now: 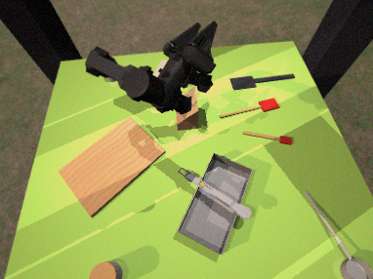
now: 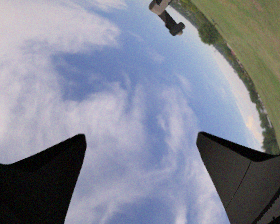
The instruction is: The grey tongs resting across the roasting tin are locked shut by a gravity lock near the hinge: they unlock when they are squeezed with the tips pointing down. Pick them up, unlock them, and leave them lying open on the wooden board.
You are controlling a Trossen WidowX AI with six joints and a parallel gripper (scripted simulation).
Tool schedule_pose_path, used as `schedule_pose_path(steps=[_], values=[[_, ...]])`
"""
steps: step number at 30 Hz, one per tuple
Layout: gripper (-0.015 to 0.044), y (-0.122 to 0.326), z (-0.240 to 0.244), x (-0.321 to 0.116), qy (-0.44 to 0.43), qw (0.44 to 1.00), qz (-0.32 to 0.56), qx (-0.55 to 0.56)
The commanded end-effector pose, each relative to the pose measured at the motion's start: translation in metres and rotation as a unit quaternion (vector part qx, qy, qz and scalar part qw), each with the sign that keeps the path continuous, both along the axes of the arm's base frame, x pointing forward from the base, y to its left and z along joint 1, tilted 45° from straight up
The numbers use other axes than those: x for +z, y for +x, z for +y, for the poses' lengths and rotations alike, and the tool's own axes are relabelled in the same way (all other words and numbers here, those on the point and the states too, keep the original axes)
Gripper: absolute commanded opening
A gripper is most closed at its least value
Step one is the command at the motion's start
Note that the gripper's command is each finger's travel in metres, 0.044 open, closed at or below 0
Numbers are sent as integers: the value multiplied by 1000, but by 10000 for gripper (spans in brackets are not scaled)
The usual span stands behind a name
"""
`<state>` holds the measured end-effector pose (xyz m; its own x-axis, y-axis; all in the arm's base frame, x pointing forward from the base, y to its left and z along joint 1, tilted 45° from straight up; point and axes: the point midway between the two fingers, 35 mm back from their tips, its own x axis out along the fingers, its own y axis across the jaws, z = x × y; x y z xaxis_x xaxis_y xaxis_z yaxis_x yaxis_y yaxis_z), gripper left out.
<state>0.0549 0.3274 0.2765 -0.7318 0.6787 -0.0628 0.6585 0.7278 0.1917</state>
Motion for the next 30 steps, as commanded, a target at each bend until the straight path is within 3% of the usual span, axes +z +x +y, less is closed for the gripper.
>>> schedule_pose_path(steps=[1,6,14,22,30], values=[[374,2,1,-2,-5,1000,1,-5],[260,32,25,-40,-102,990,9,-100],[260,106,37,-152,-342,887,-4,-312],[260,167,-19,-255,-547,686,-79,-473],[260,209,-109,-308,-670,433,-221,-562]])
